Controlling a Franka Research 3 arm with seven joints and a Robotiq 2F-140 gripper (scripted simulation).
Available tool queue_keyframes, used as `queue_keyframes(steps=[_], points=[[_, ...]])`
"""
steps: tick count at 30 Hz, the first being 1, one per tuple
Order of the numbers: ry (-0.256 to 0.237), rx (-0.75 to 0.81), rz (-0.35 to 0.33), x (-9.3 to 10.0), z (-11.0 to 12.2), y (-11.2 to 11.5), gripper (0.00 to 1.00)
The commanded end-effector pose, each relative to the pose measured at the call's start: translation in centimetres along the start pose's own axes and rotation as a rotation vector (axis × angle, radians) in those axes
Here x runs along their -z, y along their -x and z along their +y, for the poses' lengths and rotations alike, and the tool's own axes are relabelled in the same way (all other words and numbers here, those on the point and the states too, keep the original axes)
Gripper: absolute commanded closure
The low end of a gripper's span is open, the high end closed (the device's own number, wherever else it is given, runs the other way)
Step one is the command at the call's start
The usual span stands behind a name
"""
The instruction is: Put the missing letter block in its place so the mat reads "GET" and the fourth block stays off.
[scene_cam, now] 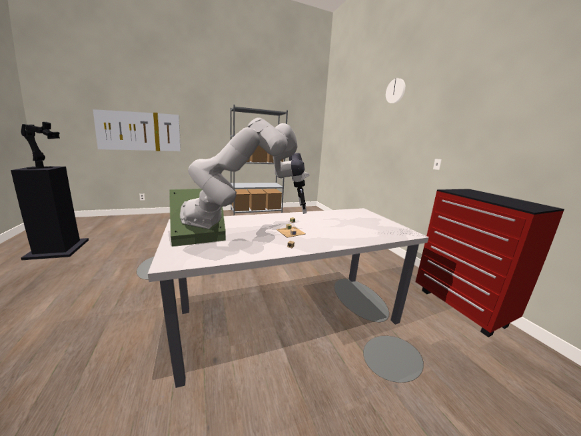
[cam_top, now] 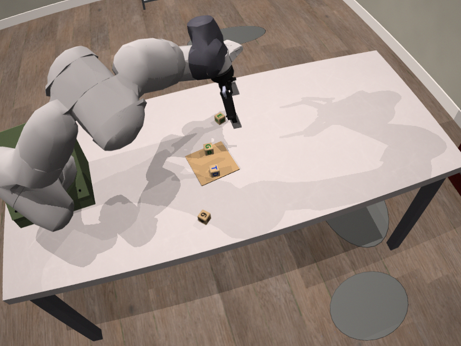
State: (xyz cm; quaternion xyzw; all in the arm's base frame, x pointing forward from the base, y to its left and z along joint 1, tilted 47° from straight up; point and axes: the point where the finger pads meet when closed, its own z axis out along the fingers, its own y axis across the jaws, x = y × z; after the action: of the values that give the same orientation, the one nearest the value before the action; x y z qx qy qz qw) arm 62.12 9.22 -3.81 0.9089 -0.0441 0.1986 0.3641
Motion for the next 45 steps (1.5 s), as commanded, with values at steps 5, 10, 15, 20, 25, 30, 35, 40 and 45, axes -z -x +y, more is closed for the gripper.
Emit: queue_keyframes(steps=[5,10,15,20,25,30,35,40,45], points=[[0.017,-0.200,-0.216,3.1,10.5,-5.2,0.00],[-0.024,-0.320,-0.332,5.6,15.8,-7.2,0.00],[-0.103,-0.436,-0.455,9.1,21.6,-8.9,0.00],[-0.198,-0.520,-0.548,12.9,26.4,-9.9,0.00],[-0.296,-0.575,-0.610,16.6,30.2,-10.6,0.00],[-0.427,-0.622,-0.659,21.5,34.5,-11.2,0.00],[-0.364,-0.624,-0.663,20.5,36.0,-9.3,0.00],[-0.287,-0.606,-0.645,18.2,35.2,-8.3,0.00],[-0.118,-0.542,-0.576,13.0,33.2,-6.1,0.00]])
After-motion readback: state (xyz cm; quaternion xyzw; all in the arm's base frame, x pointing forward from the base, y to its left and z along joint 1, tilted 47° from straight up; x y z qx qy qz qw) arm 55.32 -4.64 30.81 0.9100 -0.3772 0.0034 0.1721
